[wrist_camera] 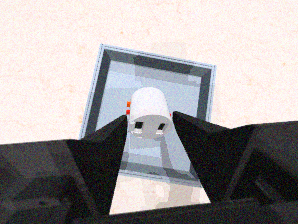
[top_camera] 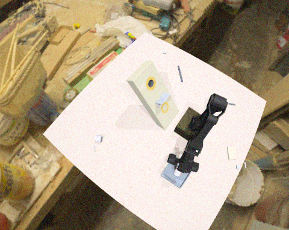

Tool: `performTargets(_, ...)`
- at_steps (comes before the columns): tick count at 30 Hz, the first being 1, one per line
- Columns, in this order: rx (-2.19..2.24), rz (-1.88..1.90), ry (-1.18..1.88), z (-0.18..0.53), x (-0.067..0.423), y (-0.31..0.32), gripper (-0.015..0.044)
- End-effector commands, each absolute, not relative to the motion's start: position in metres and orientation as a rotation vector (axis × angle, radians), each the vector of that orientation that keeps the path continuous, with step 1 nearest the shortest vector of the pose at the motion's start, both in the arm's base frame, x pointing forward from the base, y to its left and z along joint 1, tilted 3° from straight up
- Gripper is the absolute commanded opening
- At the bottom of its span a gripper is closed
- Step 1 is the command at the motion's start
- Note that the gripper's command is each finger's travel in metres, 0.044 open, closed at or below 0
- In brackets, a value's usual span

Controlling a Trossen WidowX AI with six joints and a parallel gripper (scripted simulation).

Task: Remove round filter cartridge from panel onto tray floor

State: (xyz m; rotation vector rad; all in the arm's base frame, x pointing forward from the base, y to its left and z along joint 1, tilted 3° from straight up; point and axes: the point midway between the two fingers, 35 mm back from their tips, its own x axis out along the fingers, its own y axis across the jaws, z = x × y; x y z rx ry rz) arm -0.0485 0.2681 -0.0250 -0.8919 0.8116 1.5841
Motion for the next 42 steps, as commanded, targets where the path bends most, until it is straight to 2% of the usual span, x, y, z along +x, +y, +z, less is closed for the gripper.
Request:
performTargets(1, -0.888, 1.586, 0.807, -0.024, -0.049, 0.270, 0.0315)
performTargets(6, -0.888, 1.586, 0.807, -0.024, -0.049, 0.270, 0.0440)
performTargets(9, -0.888, 1.586, 0.808, -0.017, -0.049, 0.271, 0.0440)
performTargets(16, -0.890, 1.585, 0.809, 0.046, -0.046, 0.271, 0.0440)
performTargets(42, -0.877, 1.582, 0.801, 0.039, -0.046, 0.274, 0.0440)
